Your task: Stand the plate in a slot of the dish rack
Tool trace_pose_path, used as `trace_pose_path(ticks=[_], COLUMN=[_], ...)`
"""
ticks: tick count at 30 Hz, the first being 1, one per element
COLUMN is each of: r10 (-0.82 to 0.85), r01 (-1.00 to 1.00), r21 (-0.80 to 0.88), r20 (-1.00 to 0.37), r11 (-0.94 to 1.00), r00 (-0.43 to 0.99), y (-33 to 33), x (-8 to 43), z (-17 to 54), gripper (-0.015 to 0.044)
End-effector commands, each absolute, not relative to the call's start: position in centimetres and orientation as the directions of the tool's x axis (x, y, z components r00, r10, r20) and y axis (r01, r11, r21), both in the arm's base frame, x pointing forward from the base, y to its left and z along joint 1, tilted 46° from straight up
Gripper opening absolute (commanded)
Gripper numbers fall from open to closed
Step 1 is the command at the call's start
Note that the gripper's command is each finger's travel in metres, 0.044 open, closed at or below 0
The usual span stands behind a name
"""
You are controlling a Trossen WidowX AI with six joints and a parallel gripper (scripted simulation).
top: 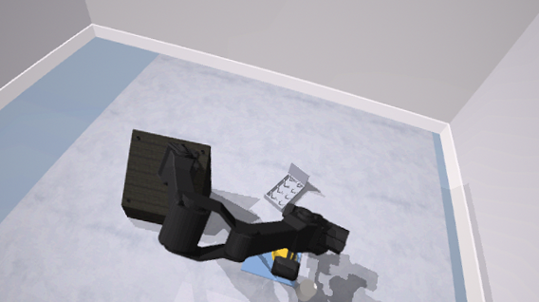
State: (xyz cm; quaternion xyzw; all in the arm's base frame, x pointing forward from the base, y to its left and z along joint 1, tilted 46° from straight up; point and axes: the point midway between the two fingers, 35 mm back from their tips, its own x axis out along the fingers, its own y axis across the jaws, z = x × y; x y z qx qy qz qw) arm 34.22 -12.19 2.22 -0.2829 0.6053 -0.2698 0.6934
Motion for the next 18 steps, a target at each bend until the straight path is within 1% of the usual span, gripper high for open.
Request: trace_pose_path(ticks=[1, 17, 18], r10=[-0.714, -0.716, -0.716], r01=[0.020, 0.020, 0.020], r21=[-0.718, -0.720, -0.720], r20=[-0.690, -0.687, -0.687], r11=[0.696, 0.694, 0.694], r00=[0.120, 0.120, 0.120], y=[-12.6, -14.4, -14.4], x=[34.3, 34.4, 34.4], z=[1.5, 0.0, 0.0], gripper=[0.0400, 0.0400, 0.0393])
